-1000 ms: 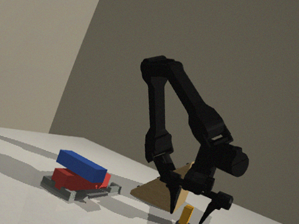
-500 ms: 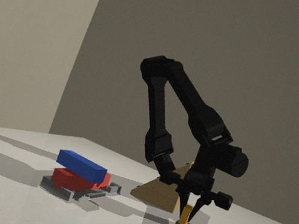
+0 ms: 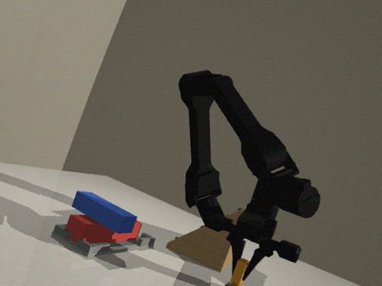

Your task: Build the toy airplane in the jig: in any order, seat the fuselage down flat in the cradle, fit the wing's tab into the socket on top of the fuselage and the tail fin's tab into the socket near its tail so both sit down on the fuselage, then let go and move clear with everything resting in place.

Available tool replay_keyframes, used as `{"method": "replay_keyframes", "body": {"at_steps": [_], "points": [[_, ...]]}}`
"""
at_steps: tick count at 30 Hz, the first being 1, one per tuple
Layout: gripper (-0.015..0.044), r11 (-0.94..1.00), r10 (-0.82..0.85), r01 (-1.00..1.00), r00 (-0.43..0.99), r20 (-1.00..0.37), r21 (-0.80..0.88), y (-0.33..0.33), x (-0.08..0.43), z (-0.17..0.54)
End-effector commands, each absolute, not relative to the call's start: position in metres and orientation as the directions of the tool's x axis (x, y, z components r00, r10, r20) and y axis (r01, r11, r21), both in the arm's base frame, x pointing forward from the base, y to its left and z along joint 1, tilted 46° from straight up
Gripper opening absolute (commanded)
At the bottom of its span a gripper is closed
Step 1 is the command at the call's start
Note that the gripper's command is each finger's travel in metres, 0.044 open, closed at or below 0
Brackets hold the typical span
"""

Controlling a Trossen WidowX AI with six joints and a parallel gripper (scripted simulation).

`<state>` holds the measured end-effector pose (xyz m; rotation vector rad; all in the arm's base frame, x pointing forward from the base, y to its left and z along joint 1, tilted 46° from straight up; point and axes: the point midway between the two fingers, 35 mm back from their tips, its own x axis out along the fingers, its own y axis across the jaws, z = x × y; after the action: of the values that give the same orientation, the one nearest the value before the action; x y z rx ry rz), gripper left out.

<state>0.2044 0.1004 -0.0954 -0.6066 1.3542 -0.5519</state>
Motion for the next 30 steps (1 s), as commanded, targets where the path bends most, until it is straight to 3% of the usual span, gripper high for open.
{"method": "replay_keyframes", "body": {"at_steps": [1, 30], "points": [[0.0000, 0.735, -0.673, 0.019, 0.148, -0.725, -0.678, 0.110, 0.208, -0.090], [0.0000, 0.721, -0.690, 0.005, 0.102, -0.717, -0.693, 0.168, 0.190, -0.030]]}}
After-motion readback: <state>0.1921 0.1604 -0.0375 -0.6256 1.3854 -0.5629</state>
